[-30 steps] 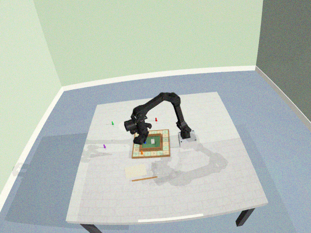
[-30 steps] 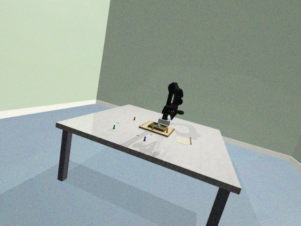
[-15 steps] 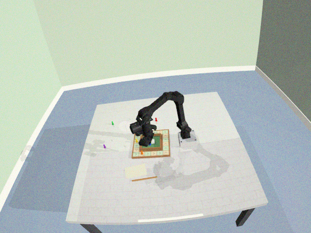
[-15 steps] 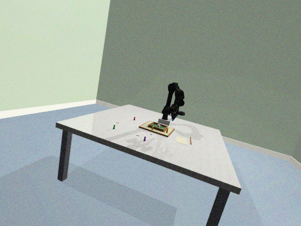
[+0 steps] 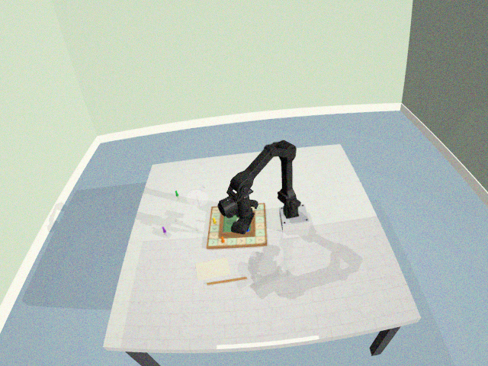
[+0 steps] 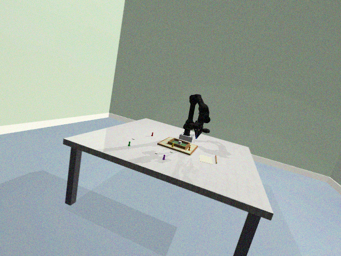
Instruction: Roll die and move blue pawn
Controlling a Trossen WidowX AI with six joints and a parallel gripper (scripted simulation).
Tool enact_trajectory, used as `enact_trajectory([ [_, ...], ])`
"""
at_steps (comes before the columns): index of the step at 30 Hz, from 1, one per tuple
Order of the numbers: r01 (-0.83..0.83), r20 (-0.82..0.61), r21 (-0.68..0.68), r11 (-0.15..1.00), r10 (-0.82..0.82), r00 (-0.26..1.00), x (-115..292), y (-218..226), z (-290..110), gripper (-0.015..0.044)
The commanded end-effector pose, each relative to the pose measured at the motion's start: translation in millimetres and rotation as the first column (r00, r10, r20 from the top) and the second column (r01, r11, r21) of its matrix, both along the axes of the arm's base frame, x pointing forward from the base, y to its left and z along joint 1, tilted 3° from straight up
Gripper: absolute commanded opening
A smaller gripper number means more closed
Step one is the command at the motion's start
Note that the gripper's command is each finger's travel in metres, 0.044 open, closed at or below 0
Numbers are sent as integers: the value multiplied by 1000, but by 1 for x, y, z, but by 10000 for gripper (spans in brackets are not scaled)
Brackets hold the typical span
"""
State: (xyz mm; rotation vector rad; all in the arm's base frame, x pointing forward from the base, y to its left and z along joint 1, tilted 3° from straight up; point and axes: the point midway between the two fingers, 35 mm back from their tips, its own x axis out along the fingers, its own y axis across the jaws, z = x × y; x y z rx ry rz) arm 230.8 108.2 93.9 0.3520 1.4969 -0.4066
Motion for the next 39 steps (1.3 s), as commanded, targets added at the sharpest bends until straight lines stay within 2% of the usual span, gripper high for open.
enact_trajectory([
  [1,2,2,6,1000,-2,1000,-15,1,-8,0],
  [13,5,-1,6,1000,-5,1000,-54,-3,-34,0],
  [25,5,-1,5,1000,-5,1000,-53,-4,-69,0],
  [39,5,-1,5,1000,-5,1000,-53,-4,-81,0],
])
